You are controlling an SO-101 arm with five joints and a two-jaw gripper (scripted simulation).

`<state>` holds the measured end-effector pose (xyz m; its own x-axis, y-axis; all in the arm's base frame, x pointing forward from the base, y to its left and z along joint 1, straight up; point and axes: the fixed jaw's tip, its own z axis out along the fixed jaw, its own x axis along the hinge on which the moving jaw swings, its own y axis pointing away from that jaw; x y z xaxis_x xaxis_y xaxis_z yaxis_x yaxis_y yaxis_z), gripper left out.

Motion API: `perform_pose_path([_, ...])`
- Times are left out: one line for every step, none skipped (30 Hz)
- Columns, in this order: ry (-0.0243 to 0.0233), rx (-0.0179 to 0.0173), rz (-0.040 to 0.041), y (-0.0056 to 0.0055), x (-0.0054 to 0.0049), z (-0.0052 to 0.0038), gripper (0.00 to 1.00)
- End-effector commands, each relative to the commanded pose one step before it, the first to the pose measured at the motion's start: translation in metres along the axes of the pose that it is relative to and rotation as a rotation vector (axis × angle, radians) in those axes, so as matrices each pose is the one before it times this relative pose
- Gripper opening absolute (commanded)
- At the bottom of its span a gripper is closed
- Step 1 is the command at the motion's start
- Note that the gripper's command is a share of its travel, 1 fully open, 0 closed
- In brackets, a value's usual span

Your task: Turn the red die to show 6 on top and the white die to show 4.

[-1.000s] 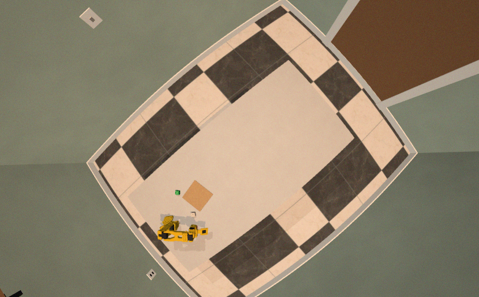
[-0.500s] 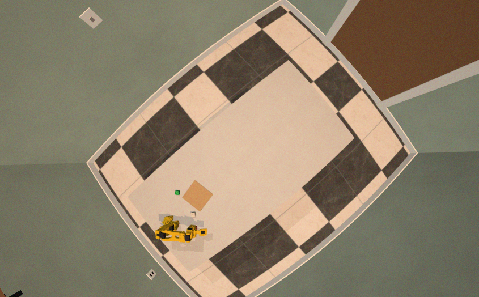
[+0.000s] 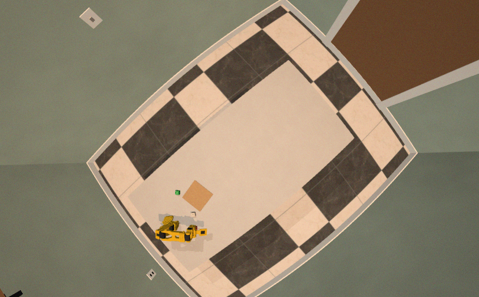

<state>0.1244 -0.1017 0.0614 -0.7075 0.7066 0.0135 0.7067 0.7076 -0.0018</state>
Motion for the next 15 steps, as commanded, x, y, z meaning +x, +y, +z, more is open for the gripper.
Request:
perform_pose_path([-0.06750,-0.00497,0.00023,0.00143,-0.00534,-0.005557,0.00])
perform_pose_path([-0.01159,-0.00067,-0.00038,0.00005,-0.00094,0.000280,0.00])
perform_pose_path([-0.01410,-0.00083,-0.00041,0.00006,-0.00114,0.000337,0.00])
perform_pose_path([-0.01659,-0.00093,-0.00054,0.00006,-0.00133,0.000383,0.00])
perform_pose_path([-0.01882,-0.00106,-0.00057,0.00007,-0.00150,0.000431,0.00])
perform_pose_path([-0.02080,-0.00119,-0.00066,0.00008,-0.00165,0.000455,0.00])
perform_pose_path([-0.02246,-0.00122,-0.00070,0.00008,-0.00176,0.000478,0.00])
perform_pose_path([-0.02372,-0.00128,-0.00073,0.00008,-0.00185,0.000485,0.00])
perform_pose_path([-0.02463,-0.00132,-0.00076,0.00009,-0.00191,0.000482,0.00])
perform_pose_path([-0.02507,-0.00128,-0.00077,0.00008,-0.00192,0.000473,0.00])
perform_pose_path([0.00000,0.00000,0.00000,0.00000,0.00000,0.000000,0.00])
perform_pose_path([0.00000,0.00000,0.00000,0.00000,0.00000,0.000000,0.00])
perform_pose_path([-0.02505,-0.00131,-0.00078,0.00008,-0.00190,0.000446,0.00])
perform_pose_path([-0.02463,-0.00122,-0.00077,0.00008,-0.00186,0.000423,0.00])
perform_pose_path([-0.02372,-0.00116,-0.00074,0.00007,-0.00177,0.000386,0.00])
